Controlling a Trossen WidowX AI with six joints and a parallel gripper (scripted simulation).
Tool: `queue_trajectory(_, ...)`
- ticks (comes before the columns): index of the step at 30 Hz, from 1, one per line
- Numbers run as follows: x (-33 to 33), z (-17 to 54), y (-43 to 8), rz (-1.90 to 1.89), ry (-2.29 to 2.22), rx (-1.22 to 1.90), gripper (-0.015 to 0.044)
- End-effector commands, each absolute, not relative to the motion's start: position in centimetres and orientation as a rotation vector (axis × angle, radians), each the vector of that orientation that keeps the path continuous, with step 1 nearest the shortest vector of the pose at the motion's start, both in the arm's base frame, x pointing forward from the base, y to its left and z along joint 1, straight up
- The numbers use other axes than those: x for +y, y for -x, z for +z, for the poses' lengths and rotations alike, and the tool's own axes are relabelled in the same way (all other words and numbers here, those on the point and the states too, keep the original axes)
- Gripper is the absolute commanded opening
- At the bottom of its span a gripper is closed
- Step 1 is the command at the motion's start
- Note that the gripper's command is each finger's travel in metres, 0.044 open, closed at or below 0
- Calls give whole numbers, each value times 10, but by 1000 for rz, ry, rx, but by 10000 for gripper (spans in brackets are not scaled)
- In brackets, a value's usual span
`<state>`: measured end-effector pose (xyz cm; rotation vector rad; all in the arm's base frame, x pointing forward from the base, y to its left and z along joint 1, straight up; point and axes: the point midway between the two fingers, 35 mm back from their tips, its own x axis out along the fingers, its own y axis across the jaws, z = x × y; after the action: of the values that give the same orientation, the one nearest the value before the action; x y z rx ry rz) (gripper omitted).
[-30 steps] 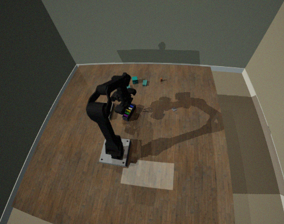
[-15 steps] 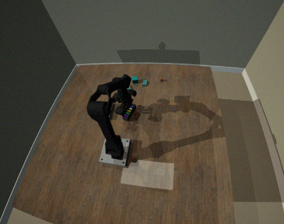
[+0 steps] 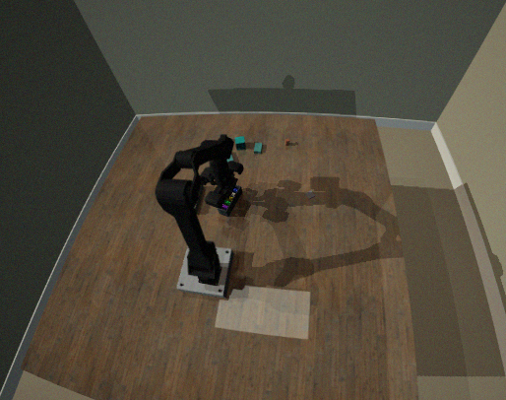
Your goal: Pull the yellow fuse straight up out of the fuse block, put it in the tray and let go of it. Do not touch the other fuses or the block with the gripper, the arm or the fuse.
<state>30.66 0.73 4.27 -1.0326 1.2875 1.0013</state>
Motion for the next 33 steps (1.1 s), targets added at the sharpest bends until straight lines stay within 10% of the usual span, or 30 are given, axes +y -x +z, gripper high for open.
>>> queue_trajectory(1, 7, 41, -306, 997, 1032, 1293, 74)
queue_trajectory(33, 7, 33, -307, 1001, 1032, 1288, 21)
